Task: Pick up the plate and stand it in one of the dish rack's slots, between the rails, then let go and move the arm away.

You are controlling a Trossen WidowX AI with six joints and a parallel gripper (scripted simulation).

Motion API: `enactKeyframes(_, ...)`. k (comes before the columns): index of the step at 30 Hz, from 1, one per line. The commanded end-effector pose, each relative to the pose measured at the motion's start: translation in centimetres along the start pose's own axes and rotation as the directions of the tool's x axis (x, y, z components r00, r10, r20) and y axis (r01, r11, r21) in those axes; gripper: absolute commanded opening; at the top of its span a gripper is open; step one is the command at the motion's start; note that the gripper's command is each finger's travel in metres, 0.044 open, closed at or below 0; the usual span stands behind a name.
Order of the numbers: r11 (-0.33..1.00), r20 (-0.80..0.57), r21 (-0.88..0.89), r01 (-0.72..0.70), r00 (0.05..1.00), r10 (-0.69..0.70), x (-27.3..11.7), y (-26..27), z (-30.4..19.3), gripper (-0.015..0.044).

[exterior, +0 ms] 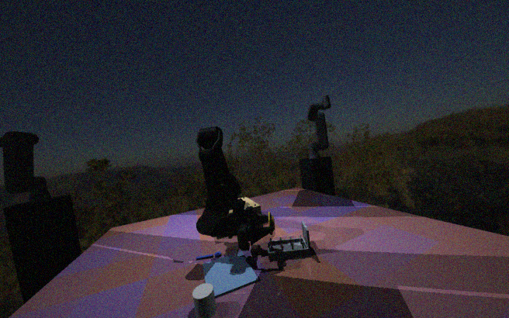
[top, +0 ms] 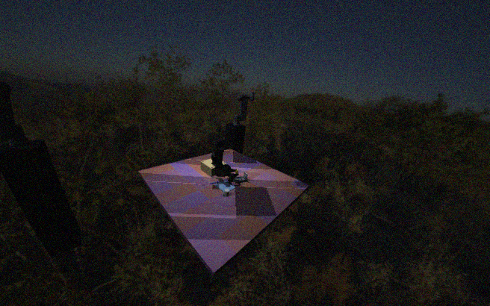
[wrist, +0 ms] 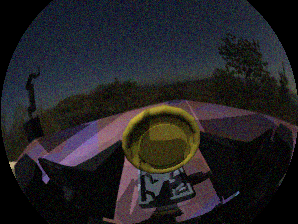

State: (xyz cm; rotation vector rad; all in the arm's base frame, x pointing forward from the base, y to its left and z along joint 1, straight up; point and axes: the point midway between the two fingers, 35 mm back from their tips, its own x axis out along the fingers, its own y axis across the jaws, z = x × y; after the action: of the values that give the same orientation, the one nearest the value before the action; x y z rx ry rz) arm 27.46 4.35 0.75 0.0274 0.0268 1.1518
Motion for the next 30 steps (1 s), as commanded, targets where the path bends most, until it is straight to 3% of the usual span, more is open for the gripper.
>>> enactKeyframes(1,1.000,0.005,-0.005,-0.001,1.000,0.001,0.0,0.0,0.0,0.0000)
enactKeyframes(30,0.999,-0.017,-0.051,-0.007,1.000,0.007,1.0,0.1,-2.6,0.0000)
